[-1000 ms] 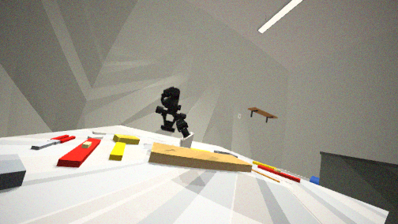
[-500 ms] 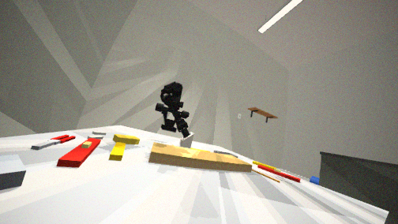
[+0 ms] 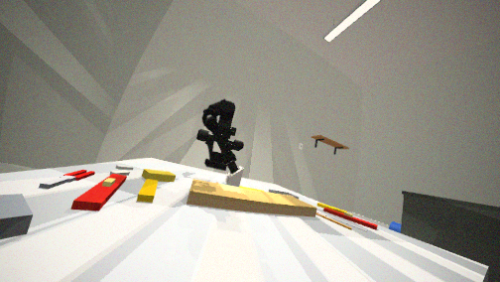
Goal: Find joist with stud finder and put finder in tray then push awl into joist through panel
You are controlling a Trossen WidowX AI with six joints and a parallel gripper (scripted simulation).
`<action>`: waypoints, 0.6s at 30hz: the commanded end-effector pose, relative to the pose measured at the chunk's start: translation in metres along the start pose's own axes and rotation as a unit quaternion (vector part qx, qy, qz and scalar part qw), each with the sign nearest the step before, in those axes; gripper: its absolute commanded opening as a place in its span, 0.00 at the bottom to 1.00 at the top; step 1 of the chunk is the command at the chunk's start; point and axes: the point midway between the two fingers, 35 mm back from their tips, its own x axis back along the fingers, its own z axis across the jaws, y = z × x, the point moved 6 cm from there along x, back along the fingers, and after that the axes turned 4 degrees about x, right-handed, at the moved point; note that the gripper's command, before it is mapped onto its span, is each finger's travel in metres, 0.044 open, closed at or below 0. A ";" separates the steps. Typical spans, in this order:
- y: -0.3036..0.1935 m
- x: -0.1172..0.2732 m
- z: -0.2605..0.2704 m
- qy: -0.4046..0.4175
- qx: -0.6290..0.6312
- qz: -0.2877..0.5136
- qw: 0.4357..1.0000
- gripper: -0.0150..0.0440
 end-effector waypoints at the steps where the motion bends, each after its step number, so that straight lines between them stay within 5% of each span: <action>1: 0.004 -0.001 -0.002 -0.004 -0.007 -0.004 1.000 0.25; 18: -0.001 -0.026 -0.002 -0.003 -0.007 -0.004 1.000 0.25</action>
